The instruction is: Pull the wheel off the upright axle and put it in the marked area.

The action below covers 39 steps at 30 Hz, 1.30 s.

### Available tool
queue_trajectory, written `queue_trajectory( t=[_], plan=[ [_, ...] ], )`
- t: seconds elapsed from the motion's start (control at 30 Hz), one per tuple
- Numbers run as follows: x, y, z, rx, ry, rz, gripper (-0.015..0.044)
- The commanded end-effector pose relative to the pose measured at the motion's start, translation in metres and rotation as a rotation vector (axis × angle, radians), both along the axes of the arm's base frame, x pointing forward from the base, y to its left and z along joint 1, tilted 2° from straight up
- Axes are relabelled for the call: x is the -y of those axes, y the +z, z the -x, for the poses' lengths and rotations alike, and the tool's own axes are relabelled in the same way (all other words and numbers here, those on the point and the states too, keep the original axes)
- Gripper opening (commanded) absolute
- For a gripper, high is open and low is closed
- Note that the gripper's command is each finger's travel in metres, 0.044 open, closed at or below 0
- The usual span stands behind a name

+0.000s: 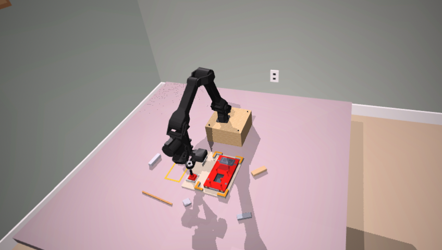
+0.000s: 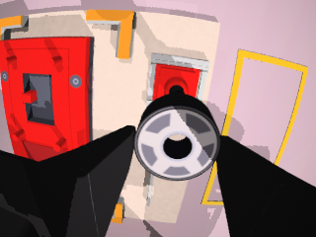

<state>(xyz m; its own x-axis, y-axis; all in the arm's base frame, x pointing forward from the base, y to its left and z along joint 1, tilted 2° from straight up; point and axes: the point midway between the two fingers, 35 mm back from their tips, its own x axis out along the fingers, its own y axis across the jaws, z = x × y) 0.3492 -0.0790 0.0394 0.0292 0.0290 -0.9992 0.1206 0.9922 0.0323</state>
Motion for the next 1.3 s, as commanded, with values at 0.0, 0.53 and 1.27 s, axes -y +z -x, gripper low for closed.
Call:
queue_trajectory(
  t=[0.0,0.53,1.27],
  plan=[
    [0.000,0.015,0.000,0.016,0.003,0.003,0.0000],
    [0.046,0.008,0.026,0.009,0.001,0.007,0.0000],
    [0.091,0.000,0.063,0.010,0.003,0.012,0.0000]
  ],
)
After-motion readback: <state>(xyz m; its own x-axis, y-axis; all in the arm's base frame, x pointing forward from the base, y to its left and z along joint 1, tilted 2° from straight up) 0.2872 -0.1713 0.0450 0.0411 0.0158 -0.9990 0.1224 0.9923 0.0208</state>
